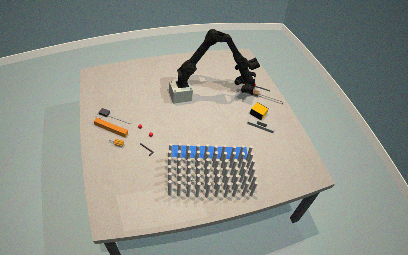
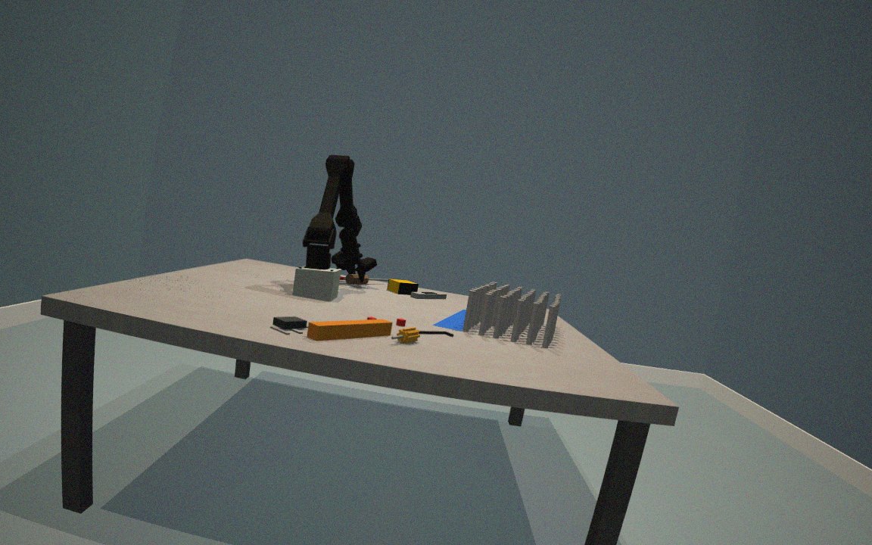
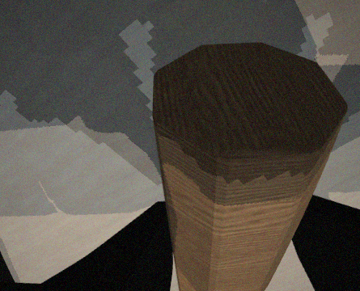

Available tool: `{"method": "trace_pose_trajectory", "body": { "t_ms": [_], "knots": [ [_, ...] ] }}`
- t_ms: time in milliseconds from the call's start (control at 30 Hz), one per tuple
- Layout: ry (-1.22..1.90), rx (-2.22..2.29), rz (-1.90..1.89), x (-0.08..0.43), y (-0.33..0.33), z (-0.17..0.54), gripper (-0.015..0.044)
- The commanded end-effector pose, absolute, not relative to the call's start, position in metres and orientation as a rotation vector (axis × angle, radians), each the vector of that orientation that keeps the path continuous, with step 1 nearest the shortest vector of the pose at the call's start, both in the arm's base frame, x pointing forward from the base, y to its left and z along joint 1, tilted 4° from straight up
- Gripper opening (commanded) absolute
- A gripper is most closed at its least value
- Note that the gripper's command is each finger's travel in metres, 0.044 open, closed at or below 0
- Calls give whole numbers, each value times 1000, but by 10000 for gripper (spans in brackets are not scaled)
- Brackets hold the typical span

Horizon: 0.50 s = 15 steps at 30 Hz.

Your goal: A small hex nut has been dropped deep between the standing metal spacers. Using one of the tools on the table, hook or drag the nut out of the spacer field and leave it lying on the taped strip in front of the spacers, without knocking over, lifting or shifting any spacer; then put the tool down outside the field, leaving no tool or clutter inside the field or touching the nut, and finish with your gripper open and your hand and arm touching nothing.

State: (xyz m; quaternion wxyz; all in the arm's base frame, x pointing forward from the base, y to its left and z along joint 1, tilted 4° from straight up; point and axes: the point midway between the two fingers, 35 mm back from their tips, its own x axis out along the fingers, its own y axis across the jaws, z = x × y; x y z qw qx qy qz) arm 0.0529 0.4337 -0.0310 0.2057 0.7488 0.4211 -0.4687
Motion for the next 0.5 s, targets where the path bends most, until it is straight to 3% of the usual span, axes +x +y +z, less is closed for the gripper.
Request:
{"method": "trace_pose_trajectory", "body": {
  "t_ms": [0, 100, 267, 467],
  "knots": [
    [1163, 2085, -1311, 53, 432, -35, 155],
    [1163, 2085, -1311, 53, 432, -35, 135],
    [1165, 2086, -1310, 56, 439, -7, 3],
    [1168, 2087, -1308, 60, 443, 45, 0]
  ]
}}
